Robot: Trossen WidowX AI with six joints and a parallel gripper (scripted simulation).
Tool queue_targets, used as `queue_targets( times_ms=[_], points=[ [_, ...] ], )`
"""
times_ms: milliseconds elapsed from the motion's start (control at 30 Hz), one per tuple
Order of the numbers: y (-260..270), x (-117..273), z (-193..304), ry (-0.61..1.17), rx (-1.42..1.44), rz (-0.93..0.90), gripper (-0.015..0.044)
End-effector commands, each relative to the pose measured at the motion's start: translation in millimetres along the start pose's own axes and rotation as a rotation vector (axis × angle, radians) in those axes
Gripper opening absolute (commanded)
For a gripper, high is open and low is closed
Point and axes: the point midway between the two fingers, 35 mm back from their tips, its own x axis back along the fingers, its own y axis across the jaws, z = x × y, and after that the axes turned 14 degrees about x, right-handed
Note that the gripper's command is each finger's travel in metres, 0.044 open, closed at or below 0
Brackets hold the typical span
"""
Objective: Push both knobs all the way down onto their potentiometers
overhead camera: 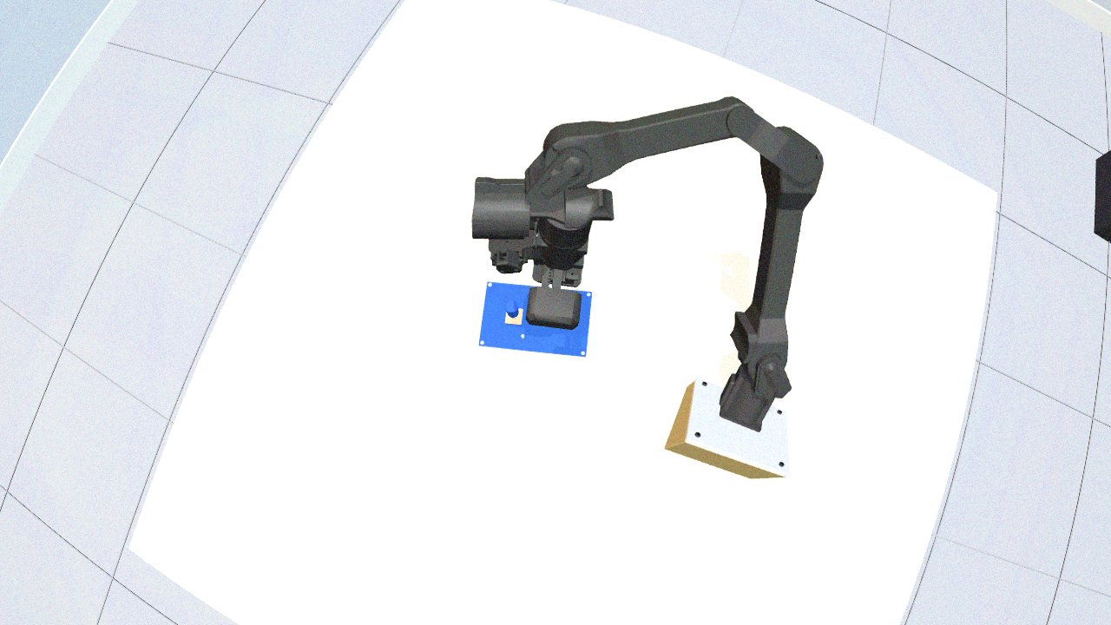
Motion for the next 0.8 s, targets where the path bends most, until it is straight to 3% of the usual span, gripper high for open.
queue_targets(
  times_ms=[0,767],
  points=[
    [10,-10,1,0.051,0.111,0.026,0.0000],
    [16,-46,4,0.093,0.216,0.052,0.0000]
  ],
)
